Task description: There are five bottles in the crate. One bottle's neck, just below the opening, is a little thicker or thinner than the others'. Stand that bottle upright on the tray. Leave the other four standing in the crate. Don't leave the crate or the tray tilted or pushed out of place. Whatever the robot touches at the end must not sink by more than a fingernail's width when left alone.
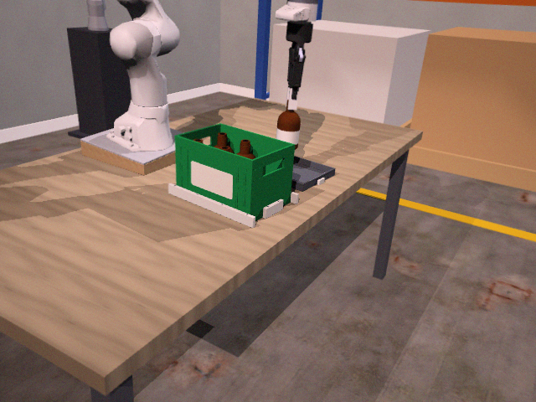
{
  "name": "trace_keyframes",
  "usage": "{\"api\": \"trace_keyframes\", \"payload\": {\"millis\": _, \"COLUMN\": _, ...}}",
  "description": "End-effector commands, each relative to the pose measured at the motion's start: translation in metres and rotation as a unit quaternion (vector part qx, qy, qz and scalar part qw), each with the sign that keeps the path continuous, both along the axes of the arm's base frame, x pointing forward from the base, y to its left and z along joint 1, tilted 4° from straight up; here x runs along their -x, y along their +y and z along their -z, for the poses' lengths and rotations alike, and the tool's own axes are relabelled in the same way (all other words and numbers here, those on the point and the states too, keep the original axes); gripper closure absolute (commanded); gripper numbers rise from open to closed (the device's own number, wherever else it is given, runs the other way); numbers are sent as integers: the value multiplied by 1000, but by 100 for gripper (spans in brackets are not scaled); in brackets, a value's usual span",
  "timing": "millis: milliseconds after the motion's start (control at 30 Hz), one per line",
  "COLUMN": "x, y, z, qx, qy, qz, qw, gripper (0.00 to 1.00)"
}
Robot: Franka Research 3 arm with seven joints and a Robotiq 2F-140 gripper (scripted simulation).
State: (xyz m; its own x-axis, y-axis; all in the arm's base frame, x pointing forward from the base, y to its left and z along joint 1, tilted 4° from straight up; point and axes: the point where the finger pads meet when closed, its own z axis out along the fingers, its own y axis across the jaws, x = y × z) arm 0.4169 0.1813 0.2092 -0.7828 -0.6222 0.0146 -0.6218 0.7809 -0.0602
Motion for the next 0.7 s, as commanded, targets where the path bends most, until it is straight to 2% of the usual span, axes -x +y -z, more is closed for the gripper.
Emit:
{"api": "trace_keyframes", "payload": {"millis": 0, "x": -10, "y": 2, "z": 3, "qx": -3, "qy": -15, "qz": 3, "qw": 1000, "gripper": 90}}
{"api": "trace_keyframes", "payload": {"millis": 400, "x": -11, "y": 0, "z": 34, "qx": -3, "qy": -15, "qz": 3, "qw": 1000, "gripper": 90}}
{"api": "trace_keyframes", "payload": {"millis": 667, "x": -12, "y": 0, "z": 44, "qx": -3, "qy": -15, "qz": 3, "qw": 1000, "gripper": 90}}
